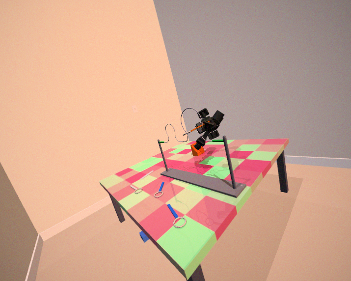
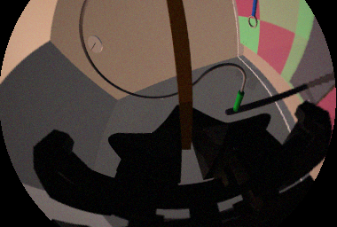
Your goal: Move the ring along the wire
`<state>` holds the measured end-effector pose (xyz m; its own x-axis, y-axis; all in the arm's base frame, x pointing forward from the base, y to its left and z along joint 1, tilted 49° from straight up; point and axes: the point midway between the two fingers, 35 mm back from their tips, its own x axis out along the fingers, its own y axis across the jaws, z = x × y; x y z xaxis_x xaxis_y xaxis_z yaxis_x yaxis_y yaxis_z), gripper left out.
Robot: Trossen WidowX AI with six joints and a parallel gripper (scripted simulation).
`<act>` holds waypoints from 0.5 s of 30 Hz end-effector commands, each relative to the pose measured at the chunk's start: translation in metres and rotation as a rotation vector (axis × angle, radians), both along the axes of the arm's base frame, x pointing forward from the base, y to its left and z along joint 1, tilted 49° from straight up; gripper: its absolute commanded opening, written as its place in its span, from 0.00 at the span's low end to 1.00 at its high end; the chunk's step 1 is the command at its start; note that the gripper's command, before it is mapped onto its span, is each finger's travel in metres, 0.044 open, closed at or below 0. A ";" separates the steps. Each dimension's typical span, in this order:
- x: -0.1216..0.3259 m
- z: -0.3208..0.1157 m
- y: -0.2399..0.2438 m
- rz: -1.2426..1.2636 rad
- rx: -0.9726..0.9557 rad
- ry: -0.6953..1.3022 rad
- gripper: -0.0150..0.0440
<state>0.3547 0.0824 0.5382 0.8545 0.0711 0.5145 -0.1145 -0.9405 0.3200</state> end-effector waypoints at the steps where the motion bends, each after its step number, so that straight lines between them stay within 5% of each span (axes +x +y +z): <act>1: 0.001 -0.007 0.011 -0.002 -0.076 0.002 0.00; 15: 0.001 -0.037 0.052 -0.006 -0.409 -0.001 0.00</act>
<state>0.3549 0.1273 0.5099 0.8533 0.2359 0.4650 -0.1202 -0.7788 0.6157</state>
